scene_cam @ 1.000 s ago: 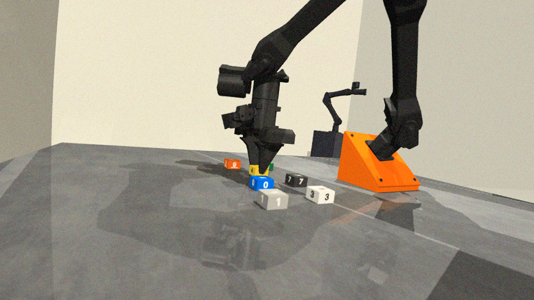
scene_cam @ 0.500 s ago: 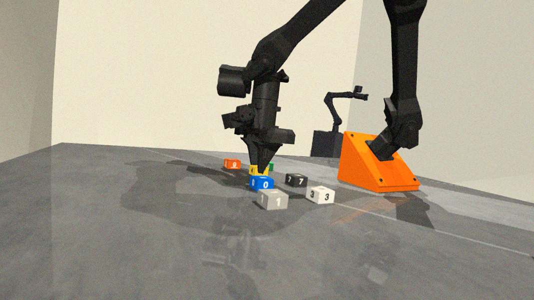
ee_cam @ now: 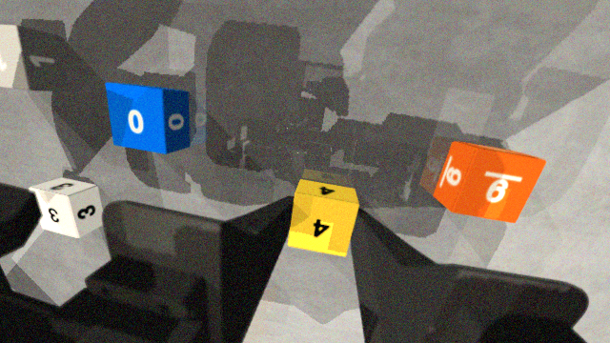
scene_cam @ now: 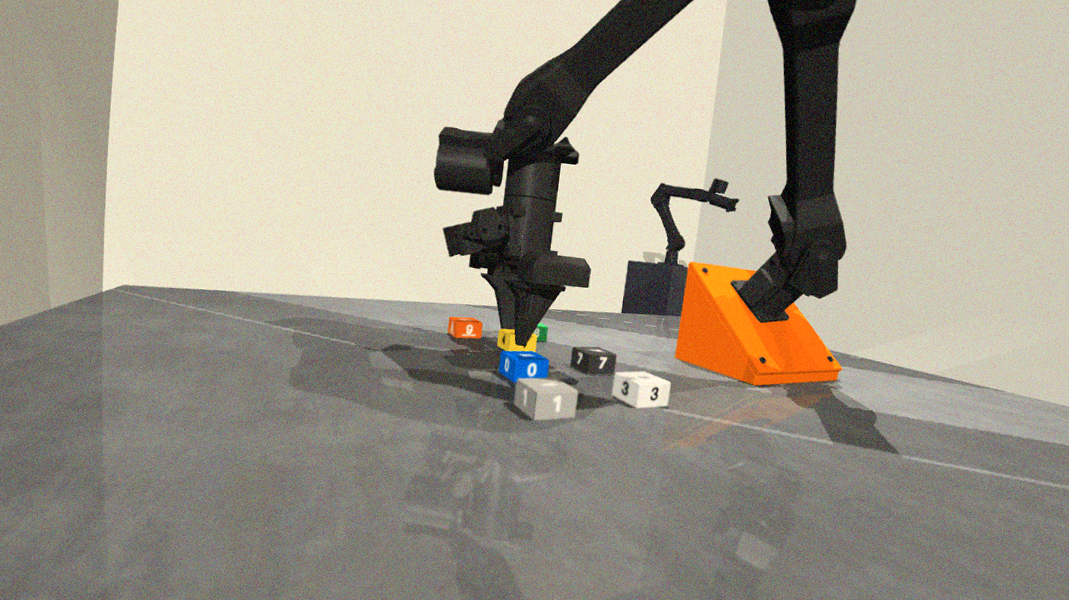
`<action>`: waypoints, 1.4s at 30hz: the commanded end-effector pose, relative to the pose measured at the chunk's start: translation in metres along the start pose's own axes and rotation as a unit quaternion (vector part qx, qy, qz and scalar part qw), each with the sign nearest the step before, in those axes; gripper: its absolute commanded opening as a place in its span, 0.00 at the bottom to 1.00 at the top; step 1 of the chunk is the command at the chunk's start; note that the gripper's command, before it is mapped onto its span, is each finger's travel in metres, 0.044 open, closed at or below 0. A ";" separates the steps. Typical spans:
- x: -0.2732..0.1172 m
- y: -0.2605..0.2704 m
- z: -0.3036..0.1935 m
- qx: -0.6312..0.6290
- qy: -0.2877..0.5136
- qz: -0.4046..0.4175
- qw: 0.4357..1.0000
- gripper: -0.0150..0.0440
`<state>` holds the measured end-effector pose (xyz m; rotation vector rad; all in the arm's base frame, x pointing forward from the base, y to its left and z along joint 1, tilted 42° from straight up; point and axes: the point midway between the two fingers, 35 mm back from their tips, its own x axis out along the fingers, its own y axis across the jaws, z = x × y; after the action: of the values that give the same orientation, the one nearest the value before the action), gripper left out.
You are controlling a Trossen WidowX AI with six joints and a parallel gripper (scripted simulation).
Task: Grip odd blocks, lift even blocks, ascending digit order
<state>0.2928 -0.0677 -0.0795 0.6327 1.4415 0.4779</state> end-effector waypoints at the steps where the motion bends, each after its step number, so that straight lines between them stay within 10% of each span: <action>1: -0.004 -0.001 0.001 0.002 -0.001 -0.002 1.000 0.46; 42: 0.001 0.000 -0.001 0.000 0.002 0.002 1.000 0.46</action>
<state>0.2921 -0.0674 -0.0800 0.6284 1.4451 0.4839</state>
